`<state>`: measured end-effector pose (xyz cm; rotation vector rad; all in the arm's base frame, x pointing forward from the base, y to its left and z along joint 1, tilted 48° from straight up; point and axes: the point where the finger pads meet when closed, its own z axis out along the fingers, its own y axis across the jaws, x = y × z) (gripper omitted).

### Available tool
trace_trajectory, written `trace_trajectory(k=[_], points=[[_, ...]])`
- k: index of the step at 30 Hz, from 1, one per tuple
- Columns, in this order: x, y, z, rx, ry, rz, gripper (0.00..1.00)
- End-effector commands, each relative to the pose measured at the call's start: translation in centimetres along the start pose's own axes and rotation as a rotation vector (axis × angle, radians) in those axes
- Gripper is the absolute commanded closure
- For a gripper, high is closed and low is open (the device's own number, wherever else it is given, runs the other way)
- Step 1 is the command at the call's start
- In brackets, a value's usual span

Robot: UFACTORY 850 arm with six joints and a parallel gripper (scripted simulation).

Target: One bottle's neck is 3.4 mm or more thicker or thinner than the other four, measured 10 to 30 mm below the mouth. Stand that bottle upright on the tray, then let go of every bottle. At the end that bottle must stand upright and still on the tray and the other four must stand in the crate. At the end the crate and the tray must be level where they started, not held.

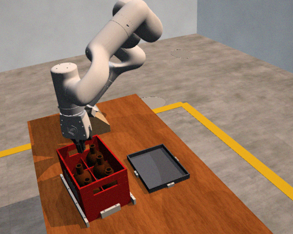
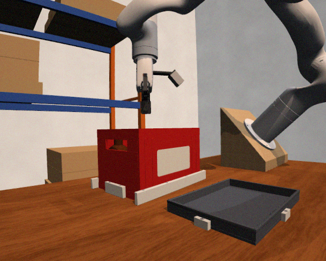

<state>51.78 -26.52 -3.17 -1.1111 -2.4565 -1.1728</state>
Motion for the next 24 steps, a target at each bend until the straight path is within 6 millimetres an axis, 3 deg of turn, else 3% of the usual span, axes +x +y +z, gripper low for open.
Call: trace_trajectory(k=[1,4,10,11,24], points=[[3.0,2.8,-0.2,0.000,-0.006,-0.002,1.00],[4.8,4.2,-0.1,0.000,-0.006,-0.001,1.00],[4.9,4.2,-0.1,0.000,-0.006,-0.001,1.00],[4.9,4.2,-0.1,0.000,-0.006,-0.001,0.35],[4.9,4.2,-0.1,0.000,-0.006,-0.001,0.35]])
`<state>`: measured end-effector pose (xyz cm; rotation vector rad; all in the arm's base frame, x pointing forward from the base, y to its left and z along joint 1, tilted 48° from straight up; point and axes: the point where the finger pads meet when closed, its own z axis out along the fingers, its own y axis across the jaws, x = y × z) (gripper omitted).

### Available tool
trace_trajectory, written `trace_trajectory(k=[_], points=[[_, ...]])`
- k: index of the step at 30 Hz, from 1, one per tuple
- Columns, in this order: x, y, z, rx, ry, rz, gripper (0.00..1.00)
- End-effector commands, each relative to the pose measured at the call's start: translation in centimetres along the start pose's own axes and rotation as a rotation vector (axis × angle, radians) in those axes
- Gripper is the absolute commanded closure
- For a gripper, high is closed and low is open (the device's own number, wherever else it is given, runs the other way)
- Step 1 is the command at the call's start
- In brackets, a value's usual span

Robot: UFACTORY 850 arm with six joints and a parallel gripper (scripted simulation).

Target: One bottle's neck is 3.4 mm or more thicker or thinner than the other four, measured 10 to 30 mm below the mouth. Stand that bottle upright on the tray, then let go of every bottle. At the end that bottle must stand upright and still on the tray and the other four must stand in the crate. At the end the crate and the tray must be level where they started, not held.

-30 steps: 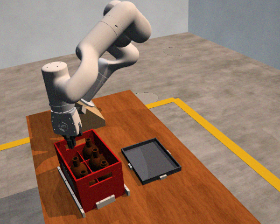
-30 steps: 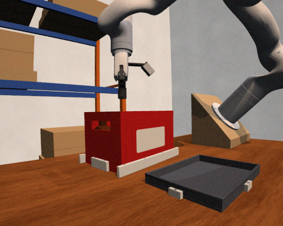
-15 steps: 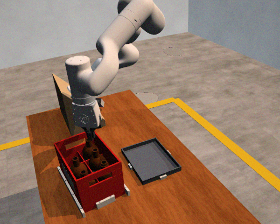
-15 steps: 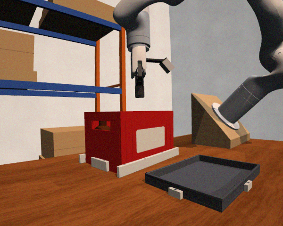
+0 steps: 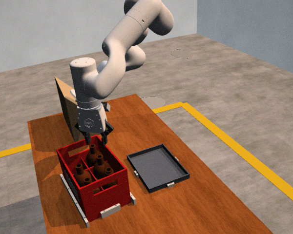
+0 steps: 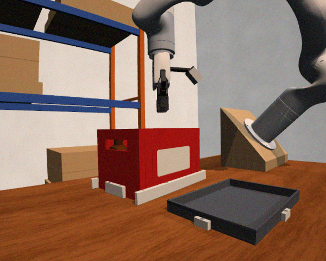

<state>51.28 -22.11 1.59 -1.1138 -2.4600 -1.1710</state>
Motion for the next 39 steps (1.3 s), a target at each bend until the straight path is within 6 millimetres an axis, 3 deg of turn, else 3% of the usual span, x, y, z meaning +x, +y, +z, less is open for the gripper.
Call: trace_trajectory(k=[1,39], points=[[-0.05,0.04,-0.10,0.000,-0.002,-0.001,0.35],[-0.05,0.05,0.53,0.000,-0.002,-0.001,0.35]])
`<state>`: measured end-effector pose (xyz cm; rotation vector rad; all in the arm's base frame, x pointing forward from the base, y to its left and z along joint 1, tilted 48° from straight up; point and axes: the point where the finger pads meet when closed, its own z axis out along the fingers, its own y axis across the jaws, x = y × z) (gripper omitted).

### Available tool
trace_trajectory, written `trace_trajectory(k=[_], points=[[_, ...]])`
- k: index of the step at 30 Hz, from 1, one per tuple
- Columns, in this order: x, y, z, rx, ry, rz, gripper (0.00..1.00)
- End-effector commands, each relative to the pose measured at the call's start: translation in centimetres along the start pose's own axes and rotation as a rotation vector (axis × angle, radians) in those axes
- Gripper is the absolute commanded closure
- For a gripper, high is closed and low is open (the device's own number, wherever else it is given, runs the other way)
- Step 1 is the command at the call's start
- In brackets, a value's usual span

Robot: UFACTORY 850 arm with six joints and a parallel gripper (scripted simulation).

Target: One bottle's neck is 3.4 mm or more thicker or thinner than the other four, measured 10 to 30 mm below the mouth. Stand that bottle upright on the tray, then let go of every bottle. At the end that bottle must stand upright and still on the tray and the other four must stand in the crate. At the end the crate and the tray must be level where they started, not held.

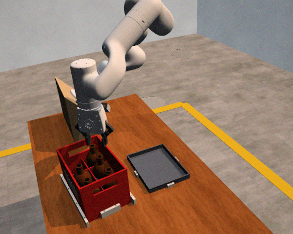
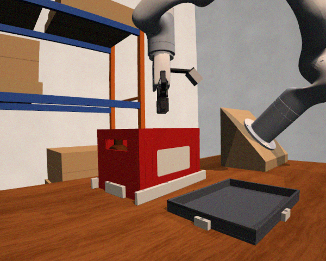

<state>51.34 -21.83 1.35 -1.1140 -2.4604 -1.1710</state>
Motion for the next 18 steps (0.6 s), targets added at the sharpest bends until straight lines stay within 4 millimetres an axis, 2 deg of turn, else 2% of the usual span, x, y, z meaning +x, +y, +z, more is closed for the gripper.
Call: trace_trajectory(k=[1,18], points=[[-0.1,0.0,0.3,0.000,-0.002,-0.001,0.35],[0.0,0.1,2.2,0.000,-0.002,-0.001,0.35]])
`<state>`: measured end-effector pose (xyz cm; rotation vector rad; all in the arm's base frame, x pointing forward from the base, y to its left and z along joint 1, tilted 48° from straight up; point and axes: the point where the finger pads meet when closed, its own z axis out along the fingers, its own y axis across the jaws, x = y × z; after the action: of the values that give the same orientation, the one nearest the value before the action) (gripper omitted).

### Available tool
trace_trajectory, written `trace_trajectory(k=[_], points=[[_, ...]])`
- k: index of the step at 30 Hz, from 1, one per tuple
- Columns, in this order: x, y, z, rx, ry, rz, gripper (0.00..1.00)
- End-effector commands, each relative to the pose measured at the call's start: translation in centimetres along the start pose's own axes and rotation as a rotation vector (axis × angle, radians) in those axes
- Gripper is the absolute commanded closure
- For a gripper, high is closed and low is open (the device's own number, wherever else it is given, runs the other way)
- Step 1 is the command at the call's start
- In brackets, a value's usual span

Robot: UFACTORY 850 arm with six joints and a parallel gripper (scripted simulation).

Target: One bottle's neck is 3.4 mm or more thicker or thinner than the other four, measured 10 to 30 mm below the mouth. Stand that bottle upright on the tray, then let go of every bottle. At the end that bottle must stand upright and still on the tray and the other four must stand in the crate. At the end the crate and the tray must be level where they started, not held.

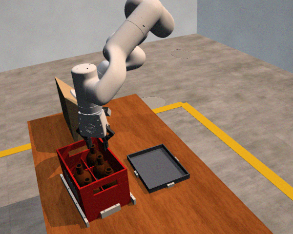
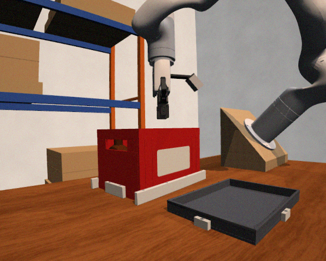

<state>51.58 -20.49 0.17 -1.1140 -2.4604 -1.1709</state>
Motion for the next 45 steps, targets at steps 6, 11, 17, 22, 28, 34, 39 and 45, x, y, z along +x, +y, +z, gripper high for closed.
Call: trace_trajectory(k=[6,11,17,22,28,34,39,45], points=[[0.0,0.0,1.1,0.000,-0.002,-0.001,0.35],[0.0,0.1,1.4,0.000,-0.002,-0.001,0.35],[0.0,0.1,1.9,0.000,-0.002,-0.001,0.35],[0.0,0.1,2.1,0.000,-0.002,-0.001,0.35],[0.0,0.1,2.1,0.000,-0.002,-0.001,0.35],[0.0,0.1,2.1,0.000,-0.002,-0.001,0.35],[0.0,0.1,2.1,0.000,-0.002,-0.001,0.35],[0.0,0.1,2.1,0.000,-0.002,-0.001,0.35]])
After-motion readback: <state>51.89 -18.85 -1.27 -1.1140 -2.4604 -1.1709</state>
